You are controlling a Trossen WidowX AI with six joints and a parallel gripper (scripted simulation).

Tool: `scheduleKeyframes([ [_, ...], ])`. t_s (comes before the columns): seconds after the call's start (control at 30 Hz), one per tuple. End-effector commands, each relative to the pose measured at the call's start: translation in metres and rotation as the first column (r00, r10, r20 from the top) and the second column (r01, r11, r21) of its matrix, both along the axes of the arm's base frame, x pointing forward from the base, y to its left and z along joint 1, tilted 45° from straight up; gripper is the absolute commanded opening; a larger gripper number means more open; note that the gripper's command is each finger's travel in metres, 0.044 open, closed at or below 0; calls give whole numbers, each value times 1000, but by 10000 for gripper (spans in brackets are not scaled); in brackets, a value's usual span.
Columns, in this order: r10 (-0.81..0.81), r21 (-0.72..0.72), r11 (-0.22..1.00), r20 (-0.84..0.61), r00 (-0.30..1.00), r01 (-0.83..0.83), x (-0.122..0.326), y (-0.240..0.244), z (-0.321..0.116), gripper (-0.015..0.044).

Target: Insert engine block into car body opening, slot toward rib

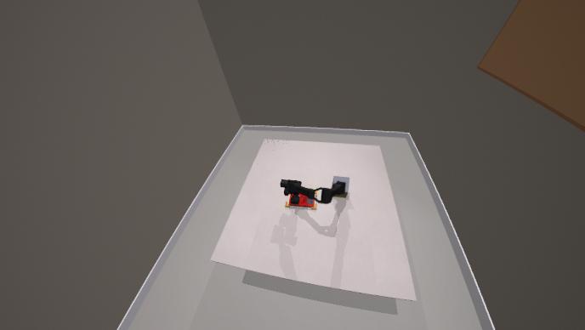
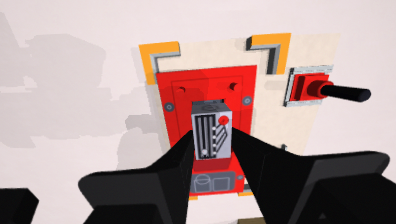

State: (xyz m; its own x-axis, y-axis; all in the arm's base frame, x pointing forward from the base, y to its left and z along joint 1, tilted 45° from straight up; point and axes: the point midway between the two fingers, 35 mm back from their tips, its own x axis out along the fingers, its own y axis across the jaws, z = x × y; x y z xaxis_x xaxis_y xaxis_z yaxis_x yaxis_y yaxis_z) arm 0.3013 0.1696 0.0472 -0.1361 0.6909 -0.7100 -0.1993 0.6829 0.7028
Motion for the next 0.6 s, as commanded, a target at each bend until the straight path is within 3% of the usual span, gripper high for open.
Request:
scheduleKeyframes([
  [0.0, -1, 4, 1000, 0, 1000, 1, 0, 1, 0, 158],
  [0.57, -3, 4, 1000, -2, 1000, 3, -1, 4, -3, 158],
])
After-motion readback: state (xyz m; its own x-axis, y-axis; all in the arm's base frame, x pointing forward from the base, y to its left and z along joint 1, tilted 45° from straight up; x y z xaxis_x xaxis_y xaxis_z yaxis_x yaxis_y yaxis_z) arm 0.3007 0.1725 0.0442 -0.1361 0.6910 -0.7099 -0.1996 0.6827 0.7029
